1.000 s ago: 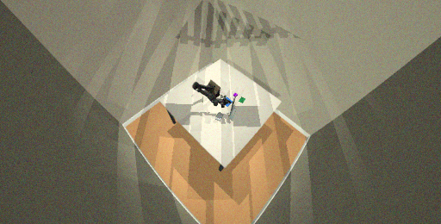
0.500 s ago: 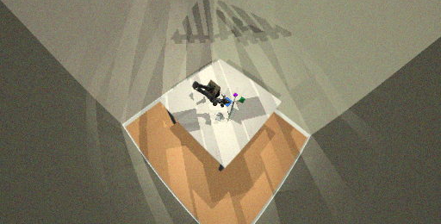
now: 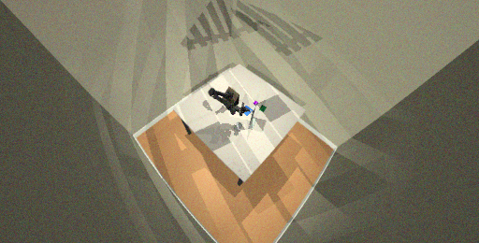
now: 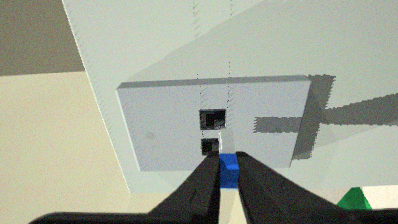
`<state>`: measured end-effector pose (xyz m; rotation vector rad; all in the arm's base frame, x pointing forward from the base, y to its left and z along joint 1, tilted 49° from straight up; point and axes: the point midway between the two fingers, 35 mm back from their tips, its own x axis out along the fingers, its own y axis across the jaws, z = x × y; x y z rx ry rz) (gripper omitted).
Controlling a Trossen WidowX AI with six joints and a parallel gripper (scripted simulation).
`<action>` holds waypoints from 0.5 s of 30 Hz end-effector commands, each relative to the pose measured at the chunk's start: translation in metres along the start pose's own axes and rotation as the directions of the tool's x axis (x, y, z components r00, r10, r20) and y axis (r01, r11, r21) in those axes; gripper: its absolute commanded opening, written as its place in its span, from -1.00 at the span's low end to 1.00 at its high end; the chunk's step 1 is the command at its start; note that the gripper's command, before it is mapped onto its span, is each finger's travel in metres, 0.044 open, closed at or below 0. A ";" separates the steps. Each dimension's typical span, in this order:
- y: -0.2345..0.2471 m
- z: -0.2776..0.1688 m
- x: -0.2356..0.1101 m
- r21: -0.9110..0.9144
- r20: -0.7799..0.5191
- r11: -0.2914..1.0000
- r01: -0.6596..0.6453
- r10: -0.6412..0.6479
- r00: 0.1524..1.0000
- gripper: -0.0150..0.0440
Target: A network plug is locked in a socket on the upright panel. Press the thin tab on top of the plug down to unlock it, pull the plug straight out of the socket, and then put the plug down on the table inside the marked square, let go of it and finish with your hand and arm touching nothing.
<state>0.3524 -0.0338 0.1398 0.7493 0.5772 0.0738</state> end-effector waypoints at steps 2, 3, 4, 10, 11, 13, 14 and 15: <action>0.002 0.000 -0.004 -0.006 0.004 1.000 -0.005 0.005 1.000 -0.49; 0.002 -0.001 -0.005 -0.006 0.004 1.000 -0.005 0.005 1.000 -0.49; 0.002 -0.001 -0.005 -0.006 0.004 1.000 -0.005 0.005 1.000 -0.49; 0.002 -0.002 -0.008 -0.006 0.004 1.000 -0.005 0.005 1.000 -0.49; 0.002 -0.003 -0.008 -0.006 0.004 1.000 -0.005 0.005 1.000 -0.49; 0.002 -0.003 -0.009 -0.006 0.004 1.000 -0.005 0.005 1.000 -0.49; 0.002 -0.003 -0.010 -0.006 0.004 1.000 -0.005 0.005 1.000 -0.49; 0.002 -0.004 -0.010 -0.006 0.004 1.000 -0.005 0.005 1.000 -0.49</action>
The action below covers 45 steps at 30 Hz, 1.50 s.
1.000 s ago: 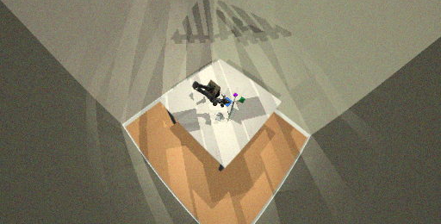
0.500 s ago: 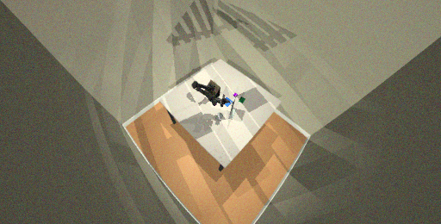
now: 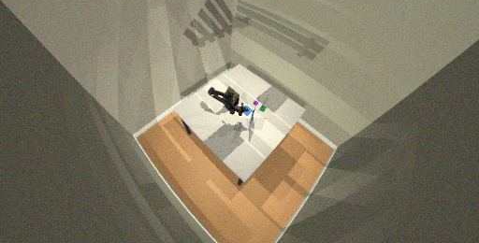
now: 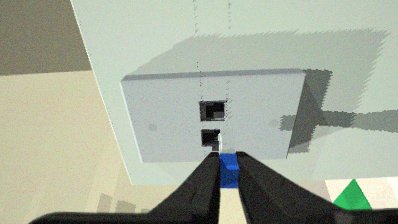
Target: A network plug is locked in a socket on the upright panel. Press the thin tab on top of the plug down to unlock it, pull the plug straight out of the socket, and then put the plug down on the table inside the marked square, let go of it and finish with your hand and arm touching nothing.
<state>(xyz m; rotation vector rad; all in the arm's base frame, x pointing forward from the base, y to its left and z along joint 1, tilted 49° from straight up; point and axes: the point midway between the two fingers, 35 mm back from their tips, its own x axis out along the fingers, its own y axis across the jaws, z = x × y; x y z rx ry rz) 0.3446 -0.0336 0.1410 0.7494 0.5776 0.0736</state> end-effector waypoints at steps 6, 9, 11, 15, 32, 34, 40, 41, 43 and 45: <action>0.002 -0.001 -0.006 -0.006 0.004 1.000 -0.005 0.005 1.000 -0.49; 0.002 -0.002 -0.007 -0.006 0.004 1.000 -0.005 0.005 1.000 -0.49; 0.002 -0.002 -0.008 -0.006 0.004 1.000 -0.005 0.005 1.000 -0.49; 0.002 -0.003 -0.010 -0.006 0.004 1.000 -0.005 0.005 1.000 -0.49; 0.002 -0.007 -0.017 -0.006 0.003 1.000 -0.005 0.005 1.000 -0.49; 0.002 -0.007 -0.018 -0.006 0.003 1.000 -0.005 0.005 1.000 -0.49; 0.002 -0.009 -0.021 -0.006 0.003 1.000 -0.005 0.005 1.000 -0.49; 0.002 -0.009 -0.021 -0.006 0.003 1.000 -0.005 0.005 1.000 -0.49; 0.002 -0.009 -0.022 -0.006 0.003 1.000 -0.005 0.005 1.000 -0.49; 0.002 -0.010 -0.023 -0.006 0.003 1.000 -0.005 0.005 1.000 -0.49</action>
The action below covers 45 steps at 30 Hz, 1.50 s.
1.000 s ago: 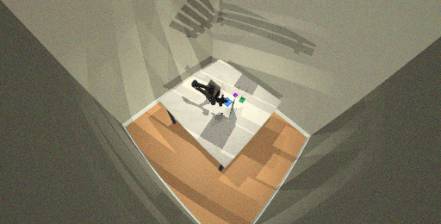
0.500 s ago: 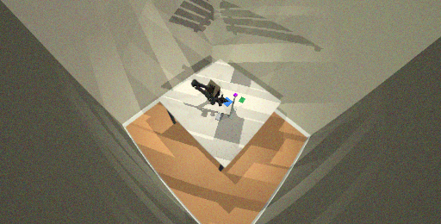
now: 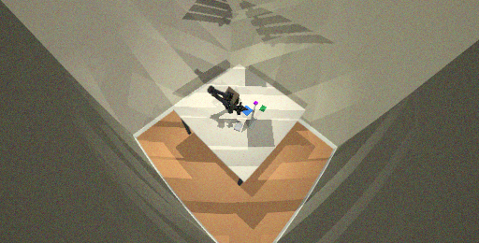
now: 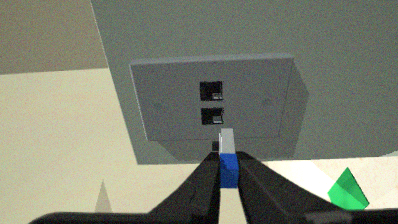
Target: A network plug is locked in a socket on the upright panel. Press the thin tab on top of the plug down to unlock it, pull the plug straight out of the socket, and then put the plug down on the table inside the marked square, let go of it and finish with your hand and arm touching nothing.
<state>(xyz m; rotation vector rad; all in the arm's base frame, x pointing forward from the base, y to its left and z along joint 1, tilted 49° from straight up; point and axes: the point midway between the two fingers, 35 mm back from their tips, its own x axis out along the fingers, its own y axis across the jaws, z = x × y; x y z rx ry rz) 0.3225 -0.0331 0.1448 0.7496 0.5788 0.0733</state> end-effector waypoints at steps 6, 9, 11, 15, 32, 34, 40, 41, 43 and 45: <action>0.002 -0.001 -0.006 -0.007 0.004 1.000 -0.005 0.005 1.000 -0.49; 0.002 -0.002 -0.007 -0.007 0.004 1.000 -0.005 0.005 1.000 -0.49; 0.002 -0.002 -0.008 -0.007 0.004 1.000 -0.005 0.005 1.000 -0.49; 0.002 -0.003 -0.010 -0.007 0.004 1.000 -0.005 0.005 1.000 -0.49; 0.059 0.000 -0.031 -0.004 0.003 1.000 -0.006 0.006 1.000 -0.49; 0.062 0.000 -0.033 -0.004 0.003 1.000 -0.006 0.006 1.000 -0.49; 0.053 -0.005 -0.024 0.018 -0.006 0.999 0.034 -0.034 0.999 -0.49; 0.049 -0.007 -0.020 0.027 -0.010 0.998 0.051 -0.051 0.999 -0.49; 0.042 -0.012 -0.014 0.043 -0.018 0.996 0.084 -0.084 0.996 -0.49; 0.034 -0.016 -0.008 0.057 -0.026 0.991 0.118 -0.117 0.993 -0.49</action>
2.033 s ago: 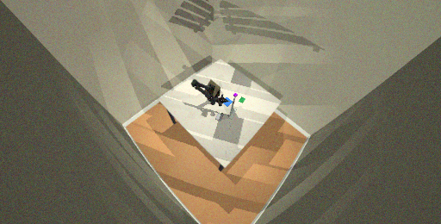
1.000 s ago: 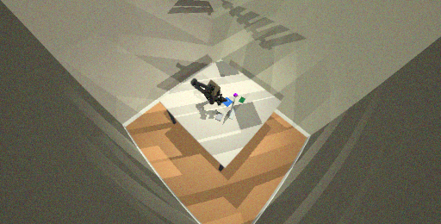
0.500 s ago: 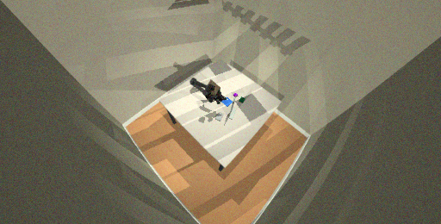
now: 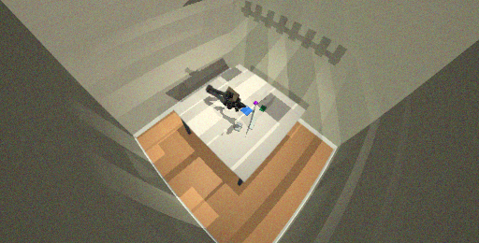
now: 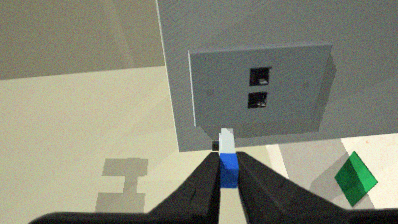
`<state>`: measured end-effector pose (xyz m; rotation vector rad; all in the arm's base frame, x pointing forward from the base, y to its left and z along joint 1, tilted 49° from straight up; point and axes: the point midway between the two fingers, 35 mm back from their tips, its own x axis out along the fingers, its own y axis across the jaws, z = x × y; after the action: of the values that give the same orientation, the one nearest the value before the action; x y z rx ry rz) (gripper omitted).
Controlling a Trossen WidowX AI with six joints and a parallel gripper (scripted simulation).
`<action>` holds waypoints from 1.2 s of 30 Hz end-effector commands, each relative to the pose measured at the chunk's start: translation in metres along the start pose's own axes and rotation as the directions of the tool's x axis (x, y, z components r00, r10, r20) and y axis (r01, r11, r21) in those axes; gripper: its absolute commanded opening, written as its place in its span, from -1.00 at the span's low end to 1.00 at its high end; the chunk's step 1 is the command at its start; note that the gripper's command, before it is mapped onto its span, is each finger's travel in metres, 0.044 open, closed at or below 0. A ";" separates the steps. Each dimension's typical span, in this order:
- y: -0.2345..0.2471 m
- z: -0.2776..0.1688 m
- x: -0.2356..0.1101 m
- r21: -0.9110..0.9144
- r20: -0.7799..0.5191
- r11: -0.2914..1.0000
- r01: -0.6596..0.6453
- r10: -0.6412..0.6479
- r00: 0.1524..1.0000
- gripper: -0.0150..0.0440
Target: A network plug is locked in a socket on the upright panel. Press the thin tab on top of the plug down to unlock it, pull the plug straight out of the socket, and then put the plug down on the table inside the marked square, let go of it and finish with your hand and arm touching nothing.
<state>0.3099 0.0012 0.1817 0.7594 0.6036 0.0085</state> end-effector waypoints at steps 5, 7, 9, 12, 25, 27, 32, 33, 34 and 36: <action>-0.031 -0.022 0.027 0.058 -0.039 0.988 0.143 -0.141 0.989 -0.49; -0.038 -0.027 0.033 0.068 -0.045 0.982 0.178 -0.175 0.984 -0.49; -0.045 -0.033 0.038 0.076 -0.050 0.974 0.212 -0.209 0.977 -0.49; -0.056 -0.041 0.045 0.086 -0.058 0.961 0.263 -0.259 0.964 -0.49; -0.101 -0.078 0.063 0.098 -0.068 0.876 0.472 -0.468 0.881 -0.49; -0.108 -0.084 0.065 0.096 -0.066 0.860 0.502 -0.498 0.865 -0.49; -0.125 -0.098 0.066 0.088 -0.055 0.815 0.572 -0.569 0.820 -0.49; -0.128 -0.101 0.066 0.085 -0.052 0.806 0.585 -0.583 0.811 -0.49; -0.131 -0.103 0.066 0.083 -0.048 0.797 0.598 -0.597 0.801 -0.49; -0.138 -0.108 0.066 0.078 -0.040 0.778 0.624 -0.623 0.781 -0.49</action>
<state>0.2886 -0.0135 0.0115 0.6441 0.8396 -0.5846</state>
